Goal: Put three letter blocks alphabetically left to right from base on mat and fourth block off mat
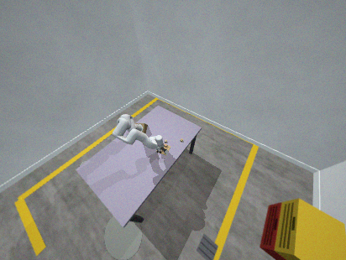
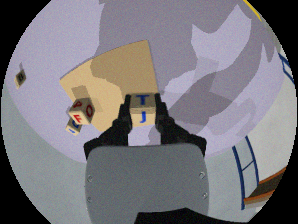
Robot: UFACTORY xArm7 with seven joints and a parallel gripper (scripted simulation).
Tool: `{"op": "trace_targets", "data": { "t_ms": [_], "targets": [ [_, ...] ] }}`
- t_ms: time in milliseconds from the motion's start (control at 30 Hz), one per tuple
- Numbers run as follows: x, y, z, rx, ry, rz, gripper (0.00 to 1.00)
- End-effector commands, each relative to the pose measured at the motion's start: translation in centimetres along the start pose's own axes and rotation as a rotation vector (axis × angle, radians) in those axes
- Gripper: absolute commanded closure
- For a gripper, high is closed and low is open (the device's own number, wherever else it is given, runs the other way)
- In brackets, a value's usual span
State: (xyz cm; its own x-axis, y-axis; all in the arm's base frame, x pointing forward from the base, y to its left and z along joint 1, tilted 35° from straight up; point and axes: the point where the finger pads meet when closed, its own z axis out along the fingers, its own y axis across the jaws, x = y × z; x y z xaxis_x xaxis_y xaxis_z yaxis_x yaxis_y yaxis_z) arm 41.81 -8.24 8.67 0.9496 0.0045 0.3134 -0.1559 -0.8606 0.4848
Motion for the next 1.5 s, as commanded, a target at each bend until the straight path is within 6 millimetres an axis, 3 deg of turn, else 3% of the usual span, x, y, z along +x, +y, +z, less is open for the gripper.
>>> {"op": "trace_targets", "data": {
  "t_ms": [0,200,700,1133,1300,1467],
  "targets": [
    [0.1,-0.1,-0.1,0.001,0.003,-0.001,0.73],
    [0.1,-0.1,-0.1,0.001,0.003,-0.001,0.73],
    [0.1,-0.1,-0.1,0.001,0.003,-0.001,0.53],
    [0.1,-0.1,-0.2,0.001,0.003,-0.001,0.53],
    [0.1,-0.1,-1.1,0.001,0.003,-0.001,0.53],
    [0.1,-0.1,-3.3,0.001,0.003,-0.001,0.53]
  ]
}}
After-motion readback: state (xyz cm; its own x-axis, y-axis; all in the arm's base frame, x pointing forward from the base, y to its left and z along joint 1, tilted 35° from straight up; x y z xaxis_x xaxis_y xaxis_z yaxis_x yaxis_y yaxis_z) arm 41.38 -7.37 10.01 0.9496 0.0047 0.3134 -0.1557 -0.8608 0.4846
